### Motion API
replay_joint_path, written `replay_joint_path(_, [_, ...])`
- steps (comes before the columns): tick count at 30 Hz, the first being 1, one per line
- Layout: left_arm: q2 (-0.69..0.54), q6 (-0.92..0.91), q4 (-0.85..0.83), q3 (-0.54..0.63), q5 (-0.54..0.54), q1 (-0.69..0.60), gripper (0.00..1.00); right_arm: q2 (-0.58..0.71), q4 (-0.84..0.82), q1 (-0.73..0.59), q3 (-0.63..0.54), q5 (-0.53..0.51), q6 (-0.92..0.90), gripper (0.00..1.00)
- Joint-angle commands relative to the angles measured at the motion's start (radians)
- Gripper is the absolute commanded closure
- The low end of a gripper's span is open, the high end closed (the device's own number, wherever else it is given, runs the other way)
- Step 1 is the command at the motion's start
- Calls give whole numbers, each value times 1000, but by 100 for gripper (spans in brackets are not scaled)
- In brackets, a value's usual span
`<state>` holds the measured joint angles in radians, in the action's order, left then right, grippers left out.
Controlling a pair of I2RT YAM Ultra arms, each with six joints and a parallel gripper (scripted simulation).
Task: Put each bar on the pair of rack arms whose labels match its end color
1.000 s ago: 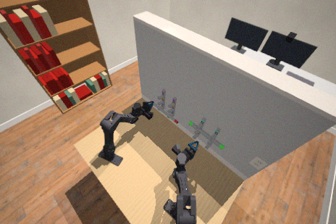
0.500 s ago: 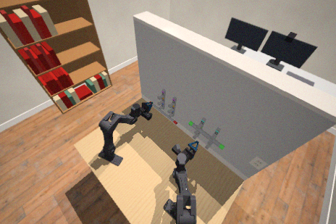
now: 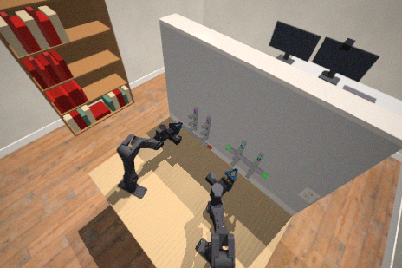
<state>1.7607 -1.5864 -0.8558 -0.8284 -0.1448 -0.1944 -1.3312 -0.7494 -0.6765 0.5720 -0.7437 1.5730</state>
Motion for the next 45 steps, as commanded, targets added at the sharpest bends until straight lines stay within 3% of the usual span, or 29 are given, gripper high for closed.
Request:
replay_joint_path(1, [-42,17,-31,1,21,-25,100,28,9,-9,-3,-6,-4,0])
replay_joint_path(45, [-81,17,26,-18,241,-245,100,28,9,-9,-3,-7,-4,0])
